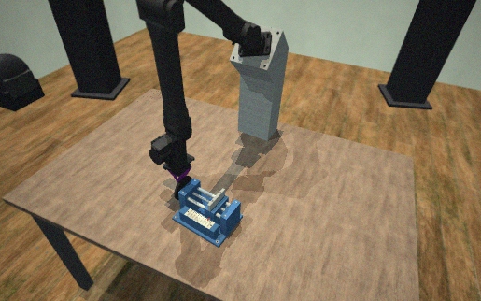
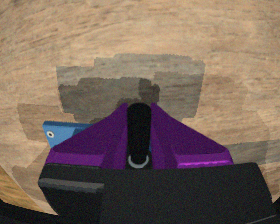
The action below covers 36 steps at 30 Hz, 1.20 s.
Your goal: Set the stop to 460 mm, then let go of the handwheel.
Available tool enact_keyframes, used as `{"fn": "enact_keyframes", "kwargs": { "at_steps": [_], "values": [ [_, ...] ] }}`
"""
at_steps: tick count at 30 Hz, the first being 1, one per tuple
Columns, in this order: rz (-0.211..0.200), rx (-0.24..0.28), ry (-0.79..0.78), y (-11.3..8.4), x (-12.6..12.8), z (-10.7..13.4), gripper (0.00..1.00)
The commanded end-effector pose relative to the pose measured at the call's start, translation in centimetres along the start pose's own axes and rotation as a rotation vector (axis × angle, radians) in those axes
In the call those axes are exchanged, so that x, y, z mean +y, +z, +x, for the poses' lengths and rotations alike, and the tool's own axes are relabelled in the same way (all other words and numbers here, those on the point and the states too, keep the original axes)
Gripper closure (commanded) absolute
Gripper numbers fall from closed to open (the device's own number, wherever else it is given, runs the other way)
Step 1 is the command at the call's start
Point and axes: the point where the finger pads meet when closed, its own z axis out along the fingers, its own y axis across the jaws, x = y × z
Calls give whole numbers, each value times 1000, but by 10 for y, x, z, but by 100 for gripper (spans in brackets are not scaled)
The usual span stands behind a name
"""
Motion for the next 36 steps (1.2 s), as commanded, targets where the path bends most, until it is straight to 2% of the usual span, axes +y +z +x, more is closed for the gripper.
{"fn": "enact_keyframes", "kwargs": {
  "at_steps": [1,2,11,18,27,31,32,36],
  "values": [
    [83,6,5,12,-37,6,94],
    [68,5,5,15,-25,6,94],
    [67,5,7,40,8,6,94],
    [67,5,6,40,12,6,94],
    [63,5,7,30,53,6,94],
    [62,5,7,30,56,6,94],
    [38,5,5,30,62,6,94],
    [37,5,5,30,64,6,94]
  ]
}}
